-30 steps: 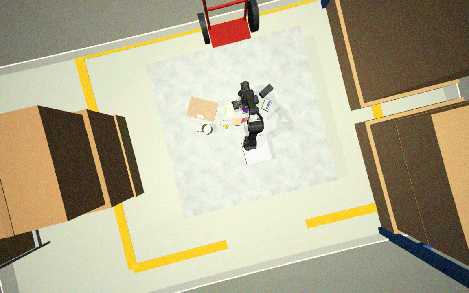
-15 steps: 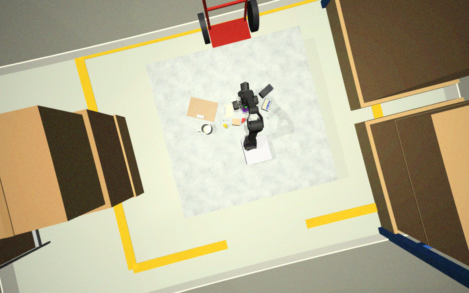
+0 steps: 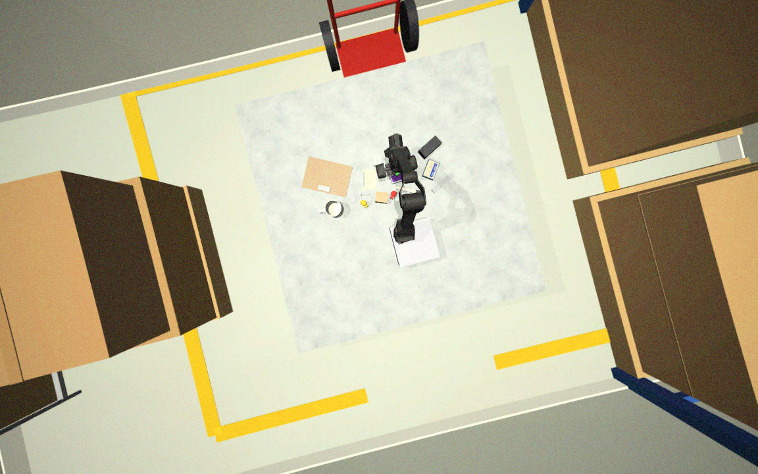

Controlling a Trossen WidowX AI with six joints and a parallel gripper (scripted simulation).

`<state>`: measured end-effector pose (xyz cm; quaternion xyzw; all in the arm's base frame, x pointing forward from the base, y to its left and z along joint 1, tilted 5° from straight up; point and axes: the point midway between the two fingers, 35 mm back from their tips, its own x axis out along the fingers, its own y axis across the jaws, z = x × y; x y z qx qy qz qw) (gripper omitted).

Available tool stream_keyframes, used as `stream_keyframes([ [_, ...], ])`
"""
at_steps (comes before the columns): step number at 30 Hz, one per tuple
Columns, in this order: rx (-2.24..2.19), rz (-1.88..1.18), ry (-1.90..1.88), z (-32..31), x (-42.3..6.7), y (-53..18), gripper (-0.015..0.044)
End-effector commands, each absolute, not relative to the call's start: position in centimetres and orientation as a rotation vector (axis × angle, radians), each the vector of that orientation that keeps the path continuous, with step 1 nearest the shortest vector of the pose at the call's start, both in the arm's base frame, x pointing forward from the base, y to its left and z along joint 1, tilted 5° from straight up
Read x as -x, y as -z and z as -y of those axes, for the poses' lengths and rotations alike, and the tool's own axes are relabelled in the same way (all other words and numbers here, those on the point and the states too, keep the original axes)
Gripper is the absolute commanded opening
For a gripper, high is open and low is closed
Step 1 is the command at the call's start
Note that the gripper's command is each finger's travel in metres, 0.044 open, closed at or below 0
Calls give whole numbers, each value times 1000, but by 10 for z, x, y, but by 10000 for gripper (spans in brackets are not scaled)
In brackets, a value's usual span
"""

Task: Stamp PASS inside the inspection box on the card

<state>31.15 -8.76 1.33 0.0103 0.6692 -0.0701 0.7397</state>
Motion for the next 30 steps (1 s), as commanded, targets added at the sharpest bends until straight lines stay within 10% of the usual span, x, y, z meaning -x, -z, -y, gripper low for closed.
stream_keyframes([
  [1,-18,-1475,151,88,-311,-9,0],
  [30,-21,-1475,155,88,-311,-4,0],
])
